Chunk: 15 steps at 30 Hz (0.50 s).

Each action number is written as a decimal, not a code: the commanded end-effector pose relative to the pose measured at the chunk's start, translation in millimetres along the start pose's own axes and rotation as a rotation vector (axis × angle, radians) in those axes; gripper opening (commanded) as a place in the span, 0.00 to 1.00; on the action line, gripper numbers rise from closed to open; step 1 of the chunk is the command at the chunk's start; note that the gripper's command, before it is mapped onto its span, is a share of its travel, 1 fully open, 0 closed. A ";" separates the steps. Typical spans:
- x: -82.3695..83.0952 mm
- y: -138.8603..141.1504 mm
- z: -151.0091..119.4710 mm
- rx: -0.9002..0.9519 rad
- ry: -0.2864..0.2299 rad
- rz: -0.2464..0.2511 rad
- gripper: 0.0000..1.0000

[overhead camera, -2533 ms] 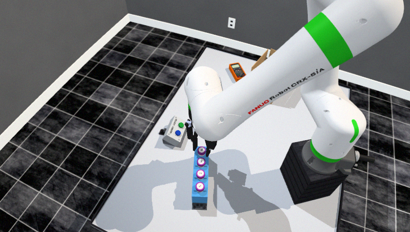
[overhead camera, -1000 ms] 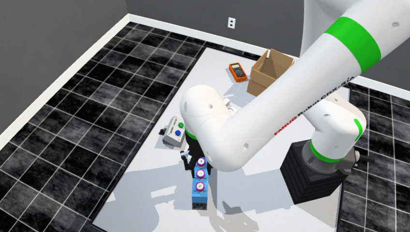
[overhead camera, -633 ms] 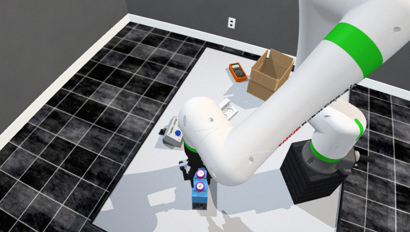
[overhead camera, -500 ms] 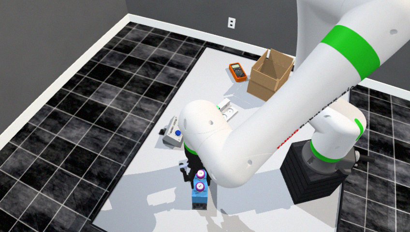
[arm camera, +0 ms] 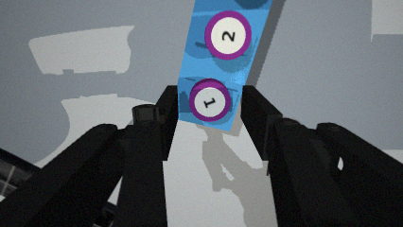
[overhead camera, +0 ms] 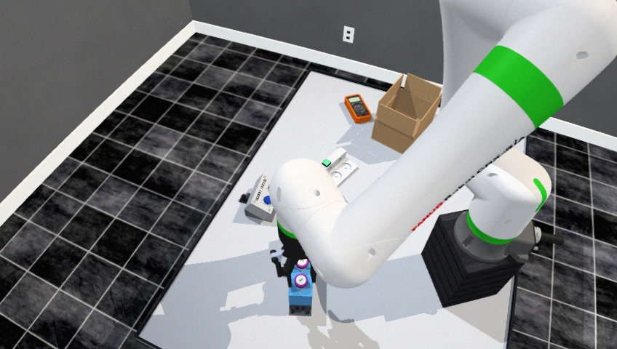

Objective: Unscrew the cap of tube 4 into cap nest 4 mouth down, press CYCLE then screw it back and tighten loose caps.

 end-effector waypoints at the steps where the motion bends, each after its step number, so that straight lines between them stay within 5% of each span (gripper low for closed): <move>1: -0.7 -0.6 0.1 0.000 0.000 0.001 0.41; 15: -6.7 -0.6 0.0 0.000 0.000 0.001 0.41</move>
Point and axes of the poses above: the point where the finger pads meet when closed, its own x axis back along the fingers, its own y axis across the jaws, z = x × y, the point moved 6 cm from there along x, back along the fingers, and after that the axes turned 10 degrees about x, right-handed, at the moved point
